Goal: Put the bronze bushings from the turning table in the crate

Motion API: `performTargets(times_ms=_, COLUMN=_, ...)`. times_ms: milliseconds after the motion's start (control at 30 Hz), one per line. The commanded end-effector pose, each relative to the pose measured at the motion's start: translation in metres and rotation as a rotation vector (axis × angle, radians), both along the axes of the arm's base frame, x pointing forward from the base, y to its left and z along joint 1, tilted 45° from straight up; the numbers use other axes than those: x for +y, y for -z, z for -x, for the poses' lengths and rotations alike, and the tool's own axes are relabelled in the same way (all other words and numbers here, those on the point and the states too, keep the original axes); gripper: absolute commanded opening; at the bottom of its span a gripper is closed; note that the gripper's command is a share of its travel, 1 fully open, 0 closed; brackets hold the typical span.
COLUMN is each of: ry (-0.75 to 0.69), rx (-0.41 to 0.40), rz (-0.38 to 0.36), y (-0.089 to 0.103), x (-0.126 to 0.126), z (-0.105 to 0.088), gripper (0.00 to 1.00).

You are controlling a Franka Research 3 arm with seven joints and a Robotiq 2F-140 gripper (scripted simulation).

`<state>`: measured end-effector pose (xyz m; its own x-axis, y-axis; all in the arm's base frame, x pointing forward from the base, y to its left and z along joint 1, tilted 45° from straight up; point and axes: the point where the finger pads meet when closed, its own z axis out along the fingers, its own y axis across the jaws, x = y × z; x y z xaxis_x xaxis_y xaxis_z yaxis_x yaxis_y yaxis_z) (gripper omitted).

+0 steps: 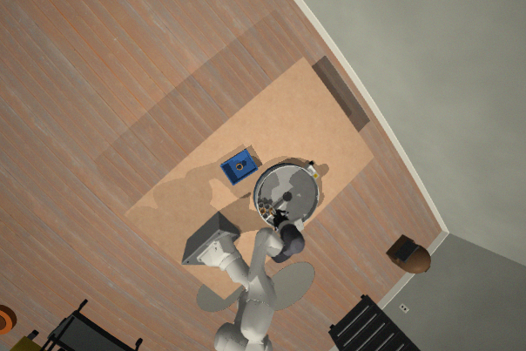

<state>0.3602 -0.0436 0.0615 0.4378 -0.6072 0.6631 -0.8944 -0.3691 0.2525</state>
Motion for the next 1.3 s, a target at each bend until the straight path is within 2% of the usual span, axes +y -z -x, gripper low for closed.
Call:
performTargets(times_ms=0, ry=0.026, rx=0.014, rz=0.006, y=-0.0106, x=0.0084, z=0.0093, gripper=0.0)
performTargets(times_ms=267, ry=0.026, rx=0.014, rz=0.006, y=-0.0191, x=0.017, z=0.0101, gripper=0.0)
performTargets(times_ms=1267, ry=0.026, rx=0.014, rz=0.006, y=-0.0193, x=0.0172, z=0.0101, gripper=0.0)
